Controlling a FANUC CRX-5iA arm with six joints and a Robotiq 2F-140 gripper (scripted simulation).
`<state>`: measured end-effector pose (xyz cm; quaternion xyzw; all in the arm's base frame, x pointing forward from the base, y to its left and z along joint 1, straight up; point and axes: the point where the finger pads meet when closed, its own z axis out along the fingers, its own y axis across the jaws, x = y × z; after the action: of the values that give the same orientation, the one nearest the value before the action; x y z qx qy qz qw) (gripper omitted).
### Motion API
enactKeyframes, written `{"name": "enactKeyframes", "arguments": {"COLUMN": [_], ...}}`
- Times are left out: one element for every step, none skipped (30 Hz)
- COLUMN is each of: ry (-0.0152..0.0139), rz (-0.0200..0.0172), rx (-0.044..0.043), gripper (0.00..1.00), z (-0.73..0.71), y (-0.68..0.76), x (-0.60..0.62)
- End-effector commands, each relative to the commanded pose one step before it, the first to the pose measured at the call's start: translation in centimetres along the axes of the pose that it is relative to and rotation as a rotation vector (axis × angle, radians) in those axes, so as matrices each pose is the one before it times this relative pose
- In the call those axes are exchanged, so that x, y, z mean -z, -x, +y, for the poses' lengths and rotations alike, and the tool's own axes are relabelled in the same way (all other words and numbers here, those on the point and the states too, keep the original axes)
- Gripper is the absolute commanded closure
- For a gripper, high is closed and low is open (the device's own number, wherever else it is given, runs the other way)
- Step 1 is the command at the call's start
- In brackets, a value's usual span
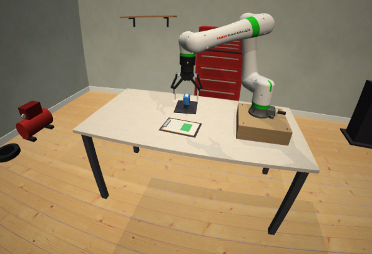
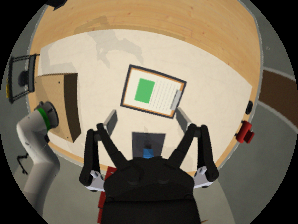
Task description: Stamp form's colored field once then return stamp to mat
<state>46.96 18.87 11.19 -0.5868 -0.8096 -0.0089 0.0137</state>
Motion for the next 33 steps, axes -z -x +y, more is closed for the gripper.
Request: {"name": "enactKeyframes", "arguments": {"ry": [-0.00083,-0.00003,-0.00005,0.0,0.0,0.0,0.0,0.0,0.0,0.0,0.0,0.0,0.0,0.0,0.0,0.0,0.0,0.0,0.0,0.0,0.0,0.0,0.0,0.0,0.0,0.0,0.0,0.0,0.0,0.0,0.0,0.0,0.0], "rz": [-0.03463,-0.00011,-0.00018,0.0,0.0,0.0,0.0,0.0,0.0,0.0,0.0,0.0,0.0,0.0,0.0,0.0,0.0,0.0,0.0,0.0,0.0,0.0,0.0,0.0,0.0,0.0,0.0,0.0,0.0,0.0,0.0,0.0,0.0], "rx": [-0.1027,-0.00766,-0.01192,-0.00026,0.0,0.0,0.0,0.0,0.0,0.0,0.0,0.0,0.0,0.0,0.0,0.0,0.0,0.0,0.0,0.0,0.0,0.0,0.0,0.0,0.0,0.0,0.0,0.0,0.0,0.0,0.0,0.0,0.0], "gripper": [0.49,0.49,0.49,0.49,0.49,0.49,0.49,0.49,0.49,0.49,0.49,0.49,0.49,0.49,0.49,0.49,0.49,0.49,0.49,0.49,0.49,0.49,0.49,0.49,0.49,0.49,0.49,0.49,0.49,0.49,0.49,0.49,0.49], "z": [0.054,0.012,0.02,0.039,0.051,0.063,0.076,0.087,0.099,0.0,0.0,0.11,0.119,0.128,0.135,0.142,0.147,0.15,0.152,0.153,0.152,0.15,0.146,0.141,0.134,0.127,0.0,0.0,0.117,0.106,0.095,0.082,0.068], "y": [0.089,0.144,0.224,0.373,0.489,0.608,0.726,0.843,0.953,0.0,0.0,1.056,1.15,1.233,1.305,1.364,1.411,1.445,1.466,1.473,1.466,1.445,1.41,1.36,1.296,1.217,0.0,0.0,1.126,1.022,0.909,0.787,0.661], "x": [0.086,-0.022,-0.034,-0.057,-0.075,-0.094,-0.112,-0.13,-0.147,0.0,0.0,-0.162,-0.177,-0.19,-0.201,-0.21,-0.217,-0.222,-0.226,-0.227,-0.226,-0.222,-0.217,-0.209,-0.199,-0.187,0.0,0.0,-0.173,-0.157,-0.14,-0.121,-0.102]}}
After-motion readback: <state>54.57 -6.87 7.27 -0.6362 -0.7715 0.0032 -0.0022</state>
